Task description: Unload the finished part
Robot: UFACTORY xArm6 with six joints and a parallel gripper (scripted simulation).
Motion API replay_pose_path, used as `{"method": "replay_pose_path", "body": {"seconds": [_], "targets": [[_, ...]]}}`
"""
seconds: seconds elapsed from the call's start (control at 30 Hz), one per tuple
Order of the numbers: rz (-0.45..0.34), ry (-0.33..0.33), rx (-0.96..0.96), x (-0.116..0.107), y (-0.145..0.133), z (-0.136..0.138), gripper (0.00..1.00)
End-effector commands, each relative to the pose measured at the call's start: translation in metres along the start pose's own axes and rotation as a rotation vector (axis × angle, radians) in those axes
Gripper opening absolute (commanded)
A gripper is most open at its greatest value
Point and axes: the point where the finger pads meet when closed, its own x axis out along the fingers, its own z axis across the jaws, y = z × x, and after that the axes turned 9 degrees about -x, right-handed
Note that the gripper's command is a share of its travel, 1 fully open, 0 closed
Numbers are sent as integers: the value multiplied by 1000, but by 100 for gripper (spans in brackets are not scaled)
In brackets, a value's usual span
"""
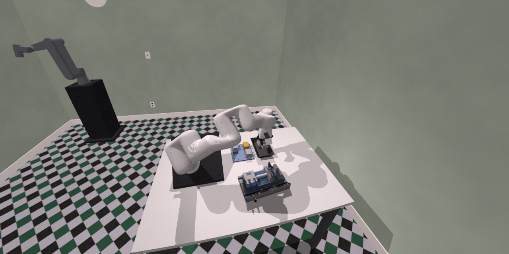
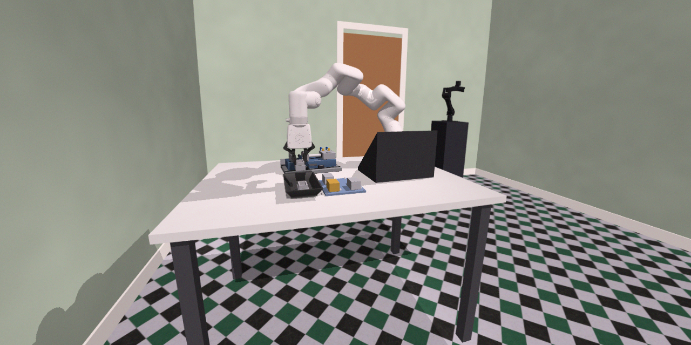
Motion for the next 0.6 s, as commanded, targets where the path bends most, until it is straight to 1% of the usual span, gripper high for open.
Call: {"method": "replay_pose_path", "body": {"seconds": [0.0,0.13,0.57], "targets": [[-1,5,1,4,0,-2,0],[-1,5,1,8,0,-2,0],[-1,5,1,33,0,-2,0]]}}
